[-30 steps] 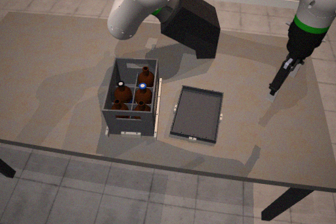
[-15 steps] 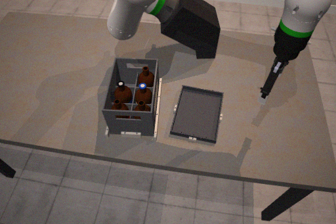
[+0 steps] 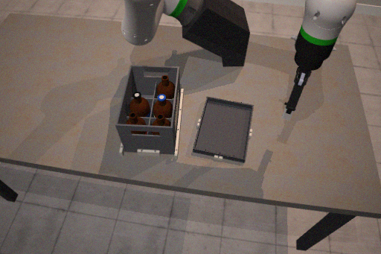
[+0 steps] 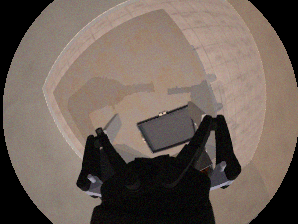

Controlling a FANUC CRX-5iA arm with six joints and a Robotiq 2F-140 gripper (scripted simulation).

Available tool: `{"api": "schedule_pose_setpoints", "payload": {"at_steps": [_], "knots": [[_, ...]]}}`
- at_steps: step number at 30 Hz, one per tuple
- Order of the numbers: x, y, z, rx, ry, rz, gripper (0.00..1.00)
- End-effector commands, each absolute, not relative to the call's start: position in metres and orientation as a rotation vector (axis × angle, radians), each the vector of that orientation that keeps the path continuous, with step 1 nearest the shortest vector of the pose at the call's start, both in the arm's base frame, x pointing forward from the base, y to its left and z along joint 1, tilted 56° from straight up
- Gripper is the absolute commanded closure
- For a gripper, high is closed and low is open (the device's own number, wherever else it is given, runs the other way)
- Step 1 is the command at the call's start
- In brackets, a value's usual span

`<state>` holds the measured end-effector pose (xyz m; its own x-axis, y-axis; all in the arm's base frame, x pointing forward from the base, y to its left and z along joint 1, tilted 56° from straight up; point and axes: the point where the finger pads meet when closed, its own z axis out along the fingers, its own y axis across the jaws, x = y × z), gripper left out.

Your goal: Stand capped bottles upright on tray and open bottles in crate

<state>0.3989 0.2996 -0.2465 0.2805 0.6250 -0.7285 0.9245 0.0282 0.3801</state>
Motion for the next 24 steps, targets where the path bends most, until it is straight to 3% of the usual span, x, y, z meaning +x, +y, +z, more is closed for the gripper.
{"api": "schedule_pose_setpoints", "payload": {"at_steps": [1, 24], "knots": [[0.399, 0.294, -0.24, 1.661, 1.463, -0.454, 0.0], [0.398, 0.251, -0.186, 1.467, 1.685, -0.606, 0.0]]}}
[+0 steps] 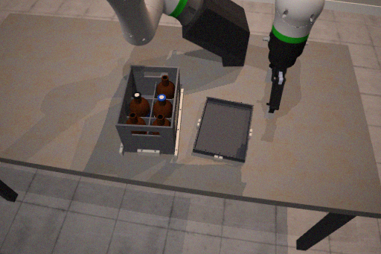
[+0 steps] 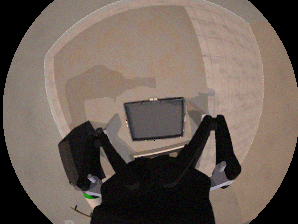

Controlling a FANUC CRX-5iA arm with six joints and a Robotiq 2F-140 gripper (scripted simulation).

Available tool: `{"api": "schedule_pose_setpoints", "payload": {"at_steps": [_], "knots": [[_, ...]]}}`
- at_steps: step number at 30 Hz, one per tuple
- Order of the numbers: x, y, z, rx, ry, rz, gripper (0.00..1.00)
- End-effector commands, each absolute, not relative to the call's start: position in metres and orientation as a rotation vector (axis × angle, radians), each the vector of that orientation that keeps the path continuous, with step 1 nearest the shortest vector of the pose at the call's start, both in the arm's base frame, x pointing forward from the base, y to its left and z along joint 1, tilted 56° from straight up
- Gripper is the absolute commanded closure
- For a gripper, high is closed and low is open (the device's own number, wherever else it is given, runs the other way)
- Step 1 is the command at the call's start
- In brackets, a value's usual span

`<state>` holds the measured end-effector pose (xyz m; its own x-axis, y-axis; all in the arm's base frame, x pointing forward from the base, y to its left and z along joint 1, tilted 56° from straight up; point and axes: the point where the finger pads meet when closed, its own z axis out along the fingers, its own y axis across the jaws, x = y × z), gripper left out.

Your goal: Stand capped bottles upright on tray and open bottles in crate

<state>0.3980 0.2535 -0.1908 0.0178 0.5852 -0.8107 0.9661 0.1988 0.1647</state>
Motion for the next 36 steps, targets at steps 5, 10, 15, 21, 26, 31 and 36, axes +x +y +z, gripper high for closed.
{"api": "schedule_pose_setpoints", "payload": {"at_steps": [5, 10, 15, 21, 26, 31, 36], "knots": [[0.398, 0.245, -0.179, 1.445, 1.706, -0.621, 0.0], [0.398, 0.236, -0.165, 1.429, 1.722, -0.632, 0.0], [0.398, 0.226, -0.151, 1.413, 1.739, -0.643, 0.0], [0.398, 0.218, -0.141, 1.4, 1.752, -0.652, 0.0], [0.398, 0.209, -0.128, 1.4, 1.751, -0.652, 0.0], [0.397, 0.199, -0.114, 1.4, 1.751, -0.652, 0.0], [0.397, 0.19, -0.1, 1.4, 1.752, -0.652, 0.0]]}}
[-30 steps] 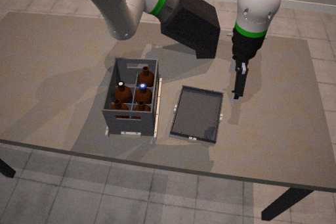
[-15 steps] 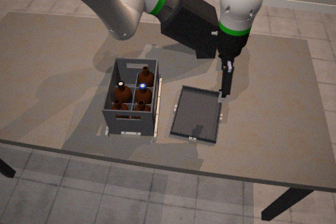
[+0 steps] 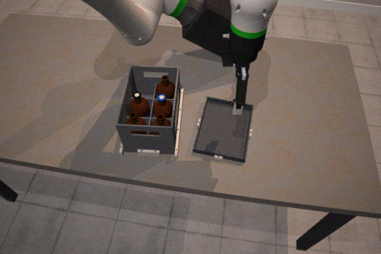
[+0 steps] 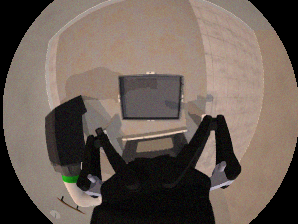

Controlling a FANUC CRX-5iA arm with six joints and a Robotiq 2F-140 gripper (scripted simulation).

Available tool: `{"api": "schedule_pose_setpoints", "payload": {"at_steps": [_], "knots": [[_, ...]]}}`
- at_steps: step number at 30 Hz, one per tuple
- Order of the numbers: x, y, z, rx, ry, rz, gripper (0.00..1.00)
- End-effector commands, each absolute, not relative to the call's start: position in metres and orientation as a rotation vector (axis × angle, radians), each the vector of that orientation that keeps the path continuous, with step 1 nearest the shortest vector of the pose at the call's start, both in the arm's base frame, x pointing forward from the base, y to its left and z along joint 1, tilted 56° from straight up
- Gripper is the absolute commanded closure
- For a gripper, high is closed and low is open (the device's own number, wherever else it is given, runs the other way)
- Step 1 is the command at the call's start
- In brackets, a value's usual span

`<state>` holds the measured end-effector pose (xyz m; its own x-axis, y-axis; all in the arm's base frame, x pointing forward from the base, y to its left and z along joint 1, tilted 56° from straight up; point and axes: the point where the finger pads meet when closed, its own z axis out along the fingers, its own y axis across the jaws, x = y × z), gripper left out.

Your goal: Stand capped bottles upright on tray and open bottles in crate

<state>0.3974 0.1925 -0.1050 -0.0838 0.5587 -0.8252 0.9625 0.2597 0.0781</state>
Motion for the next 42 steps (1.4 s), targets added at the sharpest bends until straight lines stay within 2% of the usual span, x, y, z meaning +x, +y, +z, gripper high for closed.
{"api": "schedule_pose_setpoints", "payload": {"at_steps": [1, 42], "knots": [[0.397, 0.19, -0.1, 1.4, 1.752, -0.652, 0.0], [0.396, 0.121, -0.005, 1.399, 1.751, -0.653, 0.0]]}}
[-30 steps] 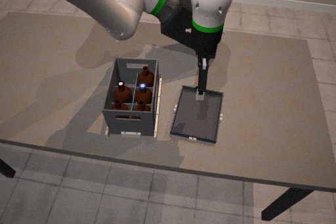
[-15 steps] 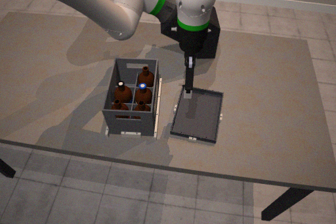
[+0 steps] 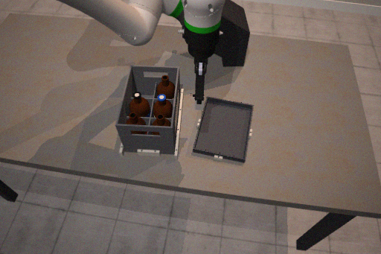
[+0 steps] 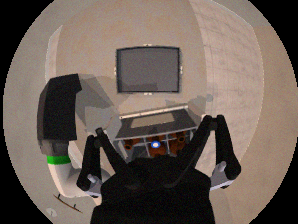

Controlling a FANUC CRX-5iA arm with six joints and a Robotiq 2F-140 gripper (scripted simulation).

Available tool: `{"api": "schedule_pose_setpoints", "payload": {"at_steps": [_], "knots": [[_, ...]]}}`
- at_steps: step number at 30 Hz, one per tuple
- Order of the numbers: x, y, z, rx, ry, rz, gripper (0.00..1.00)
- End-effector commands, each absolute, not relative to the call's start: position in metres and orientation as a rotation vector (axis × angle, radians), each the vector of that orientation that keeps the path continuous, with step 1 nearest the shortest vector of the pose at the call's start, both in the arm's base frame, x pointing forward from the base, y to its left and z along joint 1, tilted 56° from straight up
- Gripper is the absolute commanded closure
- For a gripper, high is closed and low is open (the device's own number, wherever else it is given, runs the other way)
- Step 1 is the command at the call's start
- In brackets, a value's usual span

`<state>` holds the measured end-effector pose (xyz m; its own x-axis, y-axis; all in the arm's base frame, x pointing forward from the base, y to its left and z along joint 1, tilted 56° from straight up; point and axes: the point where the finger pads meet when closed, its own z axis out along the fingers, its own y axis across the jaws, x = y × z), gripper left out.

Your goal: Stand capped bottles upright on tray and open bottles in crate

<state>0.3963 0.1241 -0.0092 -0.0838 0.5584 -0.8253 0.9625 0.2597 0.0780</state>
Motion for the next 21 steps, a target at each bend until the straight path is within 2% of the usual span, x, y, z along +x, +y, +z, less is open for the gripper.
{"api": "schedule_pose_setpoints", "payload": {"at_steps": [1, 21], "knots": [[0.396, 0.119, -0.002, 1.399, 1.751, -0.652, 0.0], [0.396, 0.085, 0.046, 1.399, 1.751, -0.652, 0.0]]}}
